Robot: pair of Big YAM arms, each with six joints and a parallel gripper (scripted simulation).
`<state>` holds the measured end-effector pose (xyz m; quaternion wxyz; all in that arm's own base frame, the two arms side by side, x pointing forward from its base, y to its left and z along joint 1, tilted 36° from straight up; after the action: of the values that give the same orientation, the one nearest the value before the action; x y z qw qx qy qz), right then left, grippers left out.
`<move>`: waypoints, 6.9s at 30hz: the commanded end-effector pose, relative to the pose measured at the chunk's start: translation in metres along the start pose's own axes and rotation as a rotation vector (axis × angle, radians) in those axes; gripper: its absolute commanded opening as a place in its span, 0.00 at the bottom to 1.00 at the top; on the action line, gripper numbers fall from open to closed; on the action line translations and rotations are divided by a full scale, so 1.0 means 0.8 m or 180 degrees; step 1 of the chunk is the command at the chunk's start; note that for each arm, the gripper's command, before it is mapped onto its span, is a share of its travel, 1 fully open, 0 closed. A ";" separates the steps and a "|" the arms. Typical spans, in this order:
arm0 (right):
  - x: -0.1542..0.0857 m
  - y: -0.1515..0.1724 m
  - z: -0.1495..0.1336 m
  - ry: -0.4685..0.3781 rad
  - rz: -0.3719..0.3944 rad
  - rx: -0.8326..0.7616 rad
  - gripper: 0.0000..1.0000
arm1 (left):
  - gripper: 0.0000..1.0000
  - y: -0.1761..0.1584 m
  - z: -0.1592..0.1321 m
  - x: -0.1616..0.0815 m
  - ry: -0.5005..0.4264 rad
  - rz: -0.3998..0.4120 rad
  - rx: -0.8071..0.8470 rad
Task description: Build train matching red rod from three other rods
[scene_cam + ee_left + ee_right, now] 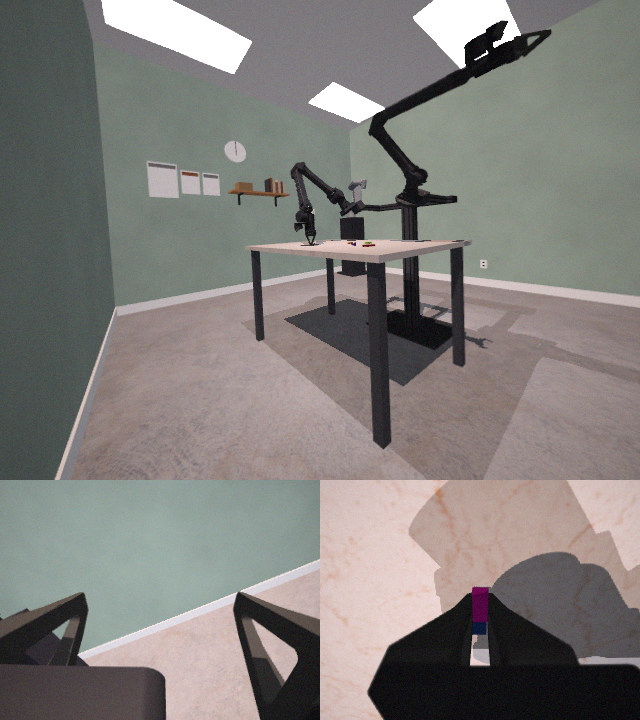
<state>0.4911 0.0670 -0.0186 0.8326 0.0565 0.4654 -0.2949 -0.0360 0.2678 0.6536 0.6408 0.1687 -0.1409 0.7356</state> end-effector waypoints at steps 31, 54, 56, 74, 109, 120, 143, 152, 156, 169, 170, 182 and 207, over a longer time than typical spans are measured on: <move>0.004 0.010 -0.018 0.0021 0.0008 -0.0068 0.04 | 1.00 0.004 0.001 -0.004 0.0023 0.0039 -0.0013; 0.005 0.009 -0.020 0.0024 -0.0002 -0.0042 0.04 | 1.00 0.004 0.001 -0.004 0.0023 0.0039 -0.0013; 0.005 0.009 -0.020 0.0024 -0.0002 -0.0042 0.04 | 1.00 0.004 0.001 -0.004 0.0023 0.0039 -0.0013; 0.005 0.009 -0.020 0.0024 -0.0002 -0.0042 0.04 | 1.00 0.004 0.001 -0.004 0.0023 0.0039 -0.0013; 0.004 0.010 -0.020 0.0018 0.0006 -0.0046 0.04 | 1.00 0.004 0.001 -0.004 0.0023 0.0039 -0.0013; 0.004 0.010 -0.021 0.0019 0.0005 -0.0046 0.04 | 1.00 0.004 0.001 -0.004 0.0023 0.0039 -0.0013; 0.004 0.010 -0.021 0.0019 0.0005 -0.0046 0.04 | 1.00 0.004 0.001 -0.004 0.0023 0.0039 -0.0013; 0.004 0.010 -0.021 0.0019 0.0005 -0.0046 0.04 | 1.00 0.004 0.001 -0.004 0.0023 0.0039 -0.0013; 0.004 0.010 -0.021 0.0019 0.0005 -0.0046 0.04 | 1.00 0.004 0.001 -0.004 0.0023 0.0039 -0.0013; 0.004 0.010 -0.021 0.0019 0.0005 -0.0046 0.16 | 1.00 0.004 0.001 -0.004 0.0023 0.0039 -0.0013; 0.004 0.010 -0.021 0.0019 0.0005 -0.0046 0.16 | 1.00 0.004 0.001 -0.004 0.0023 0.0039 -0.0013; 0.004 0.010 -0.021 0.0019 0.0005 -0.0046 0.23 | 1.00 0.004 0.001 -0.004 0.0023 0.0039 -0.0013; -0.099 0.006 -0.010 -0.0014 0.0030 -0.0025 0.23 | 1.00 0.004 0.001 -0.004 0.0023 0.0039 -0.0013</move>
<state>0.4636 0.0943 0.0183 0.8299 0.0432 0.4741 -0.2909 -0.0360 0.2678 0.6536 0.6408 0.1687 -0.1409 0.7356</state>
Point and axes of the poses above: on each arm, the point where the finger pads meet when closed, its own x axis out along the fingers, its own y axis across the jaws, z = x × y, the point moved 8 cm from there along -x, back along the fingers
